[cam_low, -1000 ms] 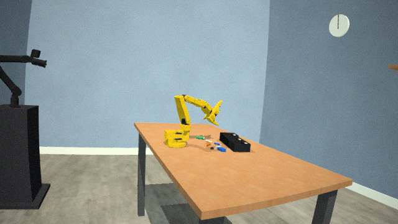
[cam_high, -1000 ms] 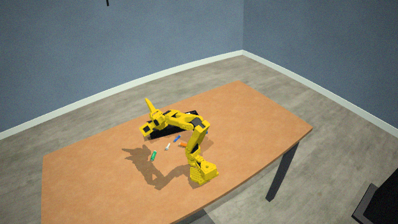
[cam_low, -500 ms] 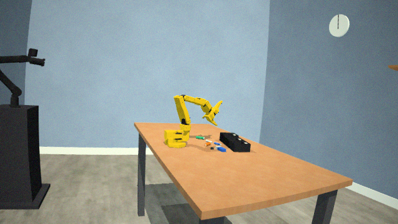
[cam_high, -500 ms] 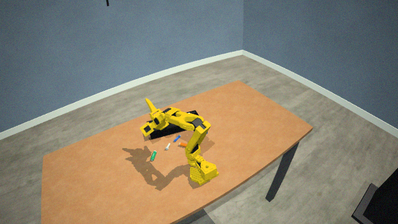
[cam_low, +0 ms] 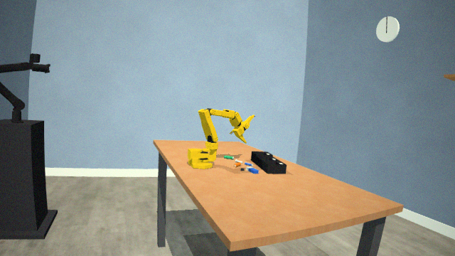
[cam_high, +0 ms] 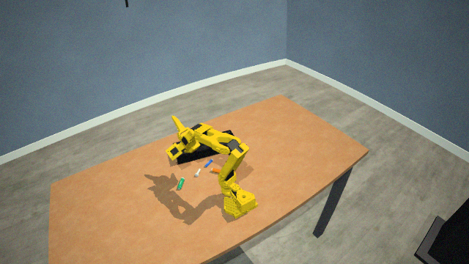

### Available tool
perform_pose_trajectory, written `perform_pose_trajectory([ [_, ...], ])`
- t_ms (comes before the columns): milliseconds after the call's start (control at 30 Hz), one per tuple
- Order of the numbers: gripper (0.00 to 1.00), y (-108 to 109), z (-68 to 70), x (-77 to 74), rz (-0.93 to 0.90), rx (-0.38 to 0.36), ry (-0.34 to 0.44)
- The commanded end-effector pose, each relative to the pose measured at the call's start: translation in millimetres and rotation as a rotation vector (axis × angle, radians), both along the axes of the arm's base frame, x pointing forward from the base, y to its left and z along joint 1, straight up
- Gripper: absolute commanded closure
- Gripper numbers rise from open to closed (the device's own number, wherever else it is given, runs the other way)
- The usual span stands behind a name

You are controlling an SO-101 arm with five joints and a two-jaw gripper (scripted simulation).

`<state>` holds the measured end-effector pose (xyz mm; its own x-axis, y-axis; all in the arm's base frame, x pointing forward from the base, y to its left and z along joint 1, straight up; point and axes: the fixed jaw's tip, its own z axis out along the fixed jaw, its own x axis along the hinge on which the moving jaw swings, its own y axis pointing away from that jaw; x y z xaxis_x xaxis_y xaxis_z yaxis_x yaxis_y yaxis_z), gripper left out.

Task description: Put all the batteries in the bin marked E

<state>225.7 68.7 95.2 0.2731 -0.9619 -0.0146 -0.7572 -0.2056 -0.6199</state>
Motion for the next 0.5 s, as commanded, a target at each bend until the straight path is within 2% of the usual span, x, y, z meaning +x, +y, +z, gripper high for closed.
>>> perform_pose_trajectory([
  [0,0.0,0.1,0.3,0.1,0.0,0.002,-0.004],
  [467,0.0,-4.8,0.6,-2.4,-0.088,0.046,0.037],
])
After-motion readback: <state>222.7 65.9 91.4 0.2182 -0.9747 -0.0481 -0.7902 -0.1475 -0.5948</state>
